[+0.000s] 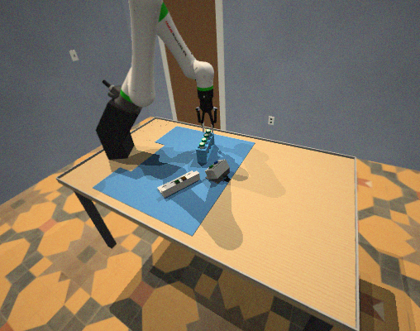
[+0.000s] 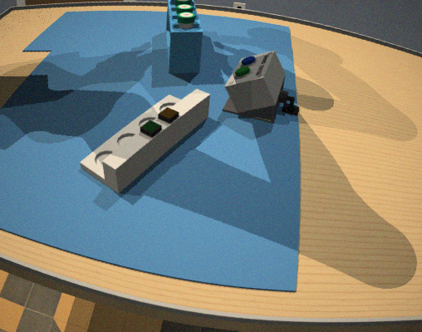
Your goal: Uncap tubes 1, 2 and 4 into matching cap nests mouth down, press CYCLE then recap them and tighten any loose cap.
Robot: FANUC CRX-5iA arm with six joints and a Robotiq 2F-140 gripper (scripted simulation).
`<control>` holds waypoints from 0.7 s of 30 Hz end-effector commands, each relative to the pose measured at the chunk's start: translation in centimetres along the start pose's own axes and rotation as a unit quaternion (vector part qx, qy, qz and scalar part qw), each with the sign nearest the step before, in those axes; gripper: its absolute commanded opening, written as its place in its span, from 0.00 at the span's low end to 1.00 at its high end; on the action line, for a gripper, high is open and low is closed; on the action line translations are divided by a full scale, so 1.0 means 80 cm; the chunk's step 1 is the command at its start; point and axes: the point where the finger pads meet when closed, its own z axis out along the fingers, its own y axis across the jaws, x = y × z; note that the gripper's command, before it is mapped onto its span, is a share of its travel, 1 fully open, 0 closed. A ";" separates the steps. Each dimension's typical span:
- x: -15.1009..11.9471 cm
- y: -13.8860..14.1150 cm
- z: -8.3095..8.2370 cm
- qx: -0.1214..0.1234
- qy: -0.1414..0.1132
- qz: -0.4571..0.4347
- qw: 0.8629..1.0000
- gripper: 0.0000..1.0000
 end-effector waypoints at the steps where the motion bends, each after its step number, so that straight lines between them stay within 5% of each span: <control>1: 0.000 0.000 0.000 0.010 0.013 0.138 0.990 0.35; 10: 0.000 0.000 0.000 0.011 0.014 0.166 0.986 0.35; 11: 0.000 0.000 0.000 0.011 0.014 0.166 0.986 0.00; 21: 0.000 0.000 0.000 0.011 0.014 0.166 0.986 0.00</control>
